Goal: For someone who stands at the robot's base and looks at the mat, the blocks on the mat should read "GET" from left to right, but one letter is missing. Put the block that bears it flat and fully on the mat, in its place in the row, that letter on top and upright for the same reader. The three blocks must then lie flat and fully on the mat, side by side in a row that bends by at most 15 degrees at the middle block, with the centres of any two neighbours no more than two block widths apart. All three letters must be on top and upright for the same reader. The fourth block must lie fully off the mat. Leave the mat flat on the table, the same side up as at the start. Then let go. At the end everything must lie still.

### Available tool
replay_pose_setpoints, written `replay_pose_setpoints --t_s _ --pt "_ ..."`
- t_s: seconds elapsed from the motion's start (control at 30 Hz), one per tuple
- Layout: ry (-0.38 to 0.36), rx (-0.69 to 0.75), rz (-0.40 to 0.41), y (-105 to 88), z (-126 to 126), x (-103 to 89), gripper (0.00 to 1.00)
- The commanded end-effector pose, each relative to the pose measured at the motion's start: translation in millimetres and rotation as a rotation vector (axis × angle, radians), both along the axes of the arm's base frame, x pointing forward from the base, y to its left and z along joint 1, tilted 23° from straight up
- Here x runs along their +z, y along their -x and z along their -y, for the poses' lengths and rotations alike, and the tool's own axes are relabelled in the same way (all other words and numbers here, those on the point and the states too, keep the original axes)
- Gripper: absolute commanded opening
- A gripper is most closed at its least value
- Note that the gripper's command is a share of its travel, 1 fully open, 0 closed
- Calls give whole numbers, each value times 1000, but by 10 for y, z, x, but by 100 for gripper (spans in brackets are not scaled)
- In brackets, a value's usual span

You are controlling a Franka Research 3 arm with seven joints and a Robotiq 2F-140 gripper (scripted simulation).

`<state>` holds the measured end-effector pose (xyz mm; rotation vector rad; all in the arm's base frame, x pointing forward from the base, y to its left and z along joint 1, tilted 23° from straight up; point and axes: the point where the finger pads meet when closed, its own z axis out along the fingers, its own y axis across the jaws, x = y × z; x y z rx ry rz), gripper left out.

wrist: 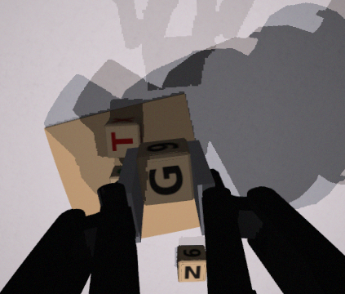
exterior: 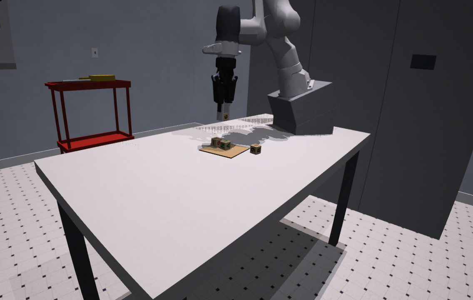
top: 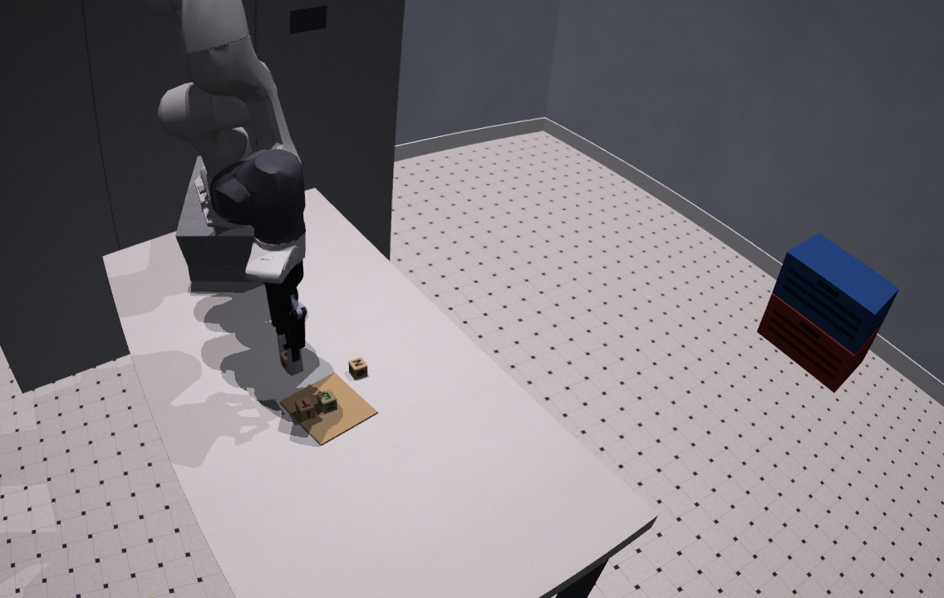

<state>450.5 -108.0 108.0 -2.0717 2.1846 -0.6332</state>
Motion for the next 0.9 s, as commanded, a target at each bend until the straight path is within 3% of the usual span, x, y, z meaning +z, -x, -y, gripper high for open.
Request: replay_pose_setpoints --t_s 0.0,0.1,0.23,0.33,0.87 --pt "-23 -87 -2 -233 -458 -48 16" --pt "-30 -77 5 -420 -817 -31 16" --pt "-27 -63 7 -429 -809 -10 16" --pt "-33 -74 9 -477 -939 -21 16" --pt "-33 -74 9 -479 -941 -25 16"
